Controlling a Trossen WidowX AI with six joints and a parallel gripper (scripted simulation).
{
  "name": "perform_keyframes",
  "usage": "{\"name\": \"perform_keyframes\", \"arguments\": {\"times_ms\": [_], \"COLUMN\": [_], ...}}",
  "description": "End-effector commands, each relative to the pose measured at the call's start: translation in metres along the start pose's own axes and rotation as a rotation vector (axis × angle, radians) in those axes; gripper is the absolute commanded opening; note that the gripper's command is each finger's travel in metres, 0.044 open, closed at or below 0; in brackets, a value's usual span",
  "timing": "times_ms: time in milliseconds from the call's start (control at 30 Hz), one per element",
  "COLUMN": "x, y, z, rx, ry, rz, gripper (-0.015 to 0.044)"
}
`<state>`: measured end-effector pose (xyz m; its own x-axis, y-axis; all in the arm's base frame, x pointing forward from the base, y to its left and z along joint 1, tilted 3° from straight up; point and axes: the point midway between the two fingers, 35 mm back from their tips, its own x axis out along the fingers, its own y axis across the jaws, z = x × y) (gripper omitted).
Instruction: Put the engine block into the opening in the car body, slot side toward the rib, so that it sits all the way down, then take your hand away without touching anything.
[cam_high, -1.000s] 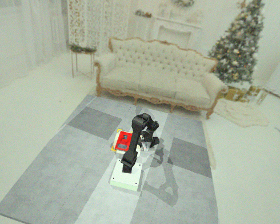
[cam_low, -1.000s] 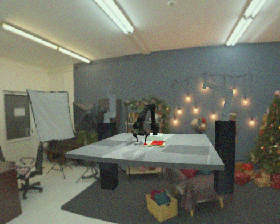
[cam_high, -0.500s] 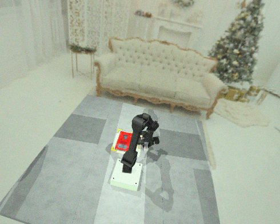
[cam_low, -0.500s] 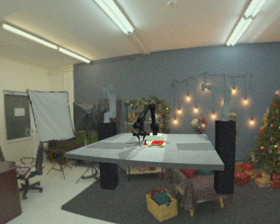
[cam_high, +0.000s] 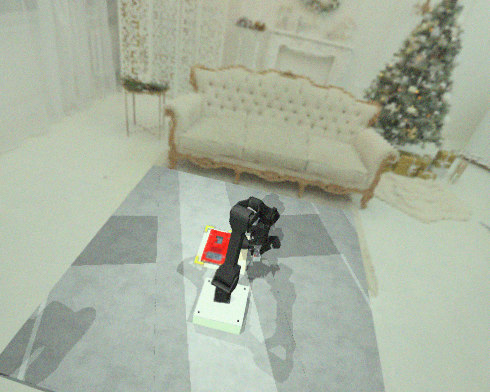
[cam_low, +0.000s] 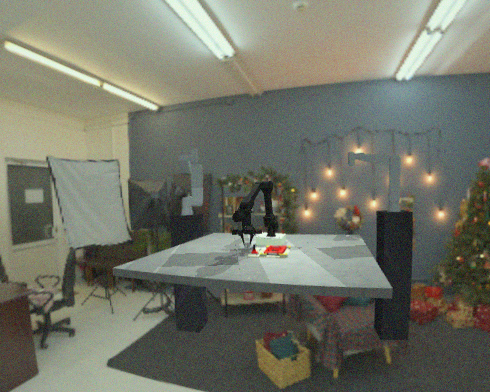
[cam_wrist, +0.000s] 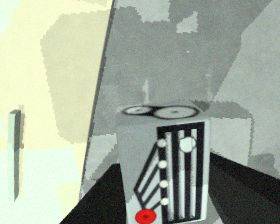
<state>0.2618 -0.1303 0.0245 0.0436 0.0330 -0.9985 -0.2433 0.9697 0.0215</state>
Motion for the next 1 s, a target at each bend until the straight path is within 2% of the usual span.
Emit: {"name": "perform_keyframes", "arguments": {"times_ms": [0, 967], "x": [-0.011, -0.102], "y": [-0.002, 0.002], "z": [0.003, -0.002], "rx": [-0.001, -0.004], "ry": [-0.008, -0.007], "rz": [-0.003, -0.003], "gripper": [0.0000, 0.0000]}}
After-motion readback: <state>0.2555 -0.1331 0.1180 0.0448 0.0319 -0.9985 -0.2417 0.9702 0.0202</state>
